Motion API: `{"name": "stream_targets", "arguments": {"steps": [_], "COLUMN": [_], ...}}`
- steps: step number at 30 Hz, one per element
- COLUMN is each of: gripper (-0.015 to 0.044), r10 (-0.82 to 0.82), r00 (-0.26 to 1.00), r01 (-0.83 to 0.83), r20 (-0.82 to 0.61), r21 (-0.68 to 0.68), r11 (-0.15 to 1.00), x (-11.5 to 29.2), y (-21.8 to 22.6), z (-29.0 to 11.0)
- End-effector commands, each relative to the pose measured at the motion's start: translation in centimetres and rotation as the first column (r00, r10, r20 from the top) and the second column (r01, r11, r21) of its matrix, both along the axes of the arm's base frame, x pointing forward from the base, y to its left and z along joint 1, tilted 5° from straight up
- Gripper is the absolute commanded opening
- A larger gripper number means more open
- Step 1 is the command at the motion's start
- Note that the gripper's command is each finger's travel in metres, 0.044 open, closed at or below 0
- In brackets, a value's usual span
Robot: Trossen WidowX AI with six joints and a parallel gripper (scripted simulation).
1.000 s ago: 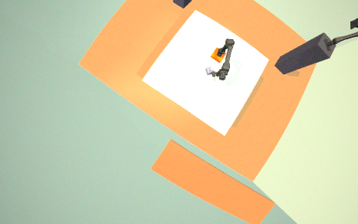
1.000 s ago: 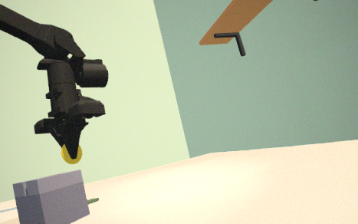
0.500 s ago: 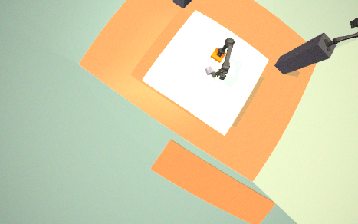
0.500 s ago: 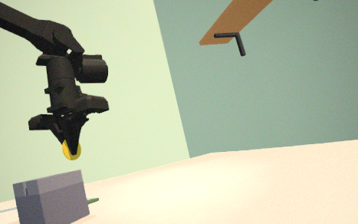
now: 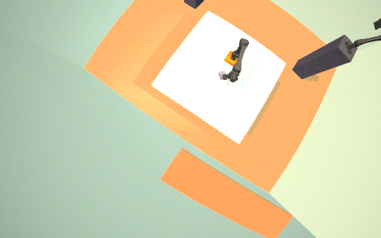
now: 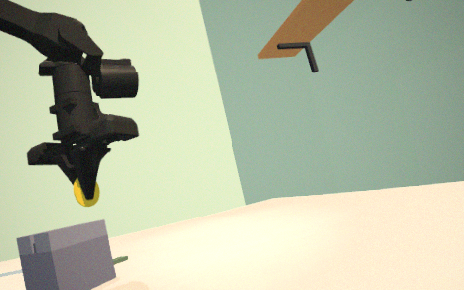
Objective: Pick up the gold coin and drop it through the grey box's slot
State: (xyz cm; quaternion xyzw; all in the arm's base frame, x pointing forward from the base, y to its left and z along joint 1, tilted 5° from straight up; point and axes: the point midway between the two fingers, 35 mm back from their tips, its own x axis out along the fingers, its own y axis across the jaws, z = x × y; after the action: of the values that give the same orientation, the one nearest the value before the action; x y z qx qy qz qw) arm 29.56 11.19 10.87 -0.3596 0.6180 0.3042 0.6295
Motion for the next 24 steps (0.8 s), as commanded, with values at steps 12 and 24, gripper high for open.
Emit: {"name": "stream_targets", "arguments": {"steps": [12,24], "gripper": [0.0000,0.0000], "r10": [0.003,0.001], "r00": [1.000,1.000], "r01": [-0.003,-0.001], "r20": [-0.001,-0.002], "r21": [-0.005,-0.008], "r11": [1.000,1.000], "x": [-0.7,-1.5], "y": [-3.7,-6.6], "z": [0.1,0.2]}}
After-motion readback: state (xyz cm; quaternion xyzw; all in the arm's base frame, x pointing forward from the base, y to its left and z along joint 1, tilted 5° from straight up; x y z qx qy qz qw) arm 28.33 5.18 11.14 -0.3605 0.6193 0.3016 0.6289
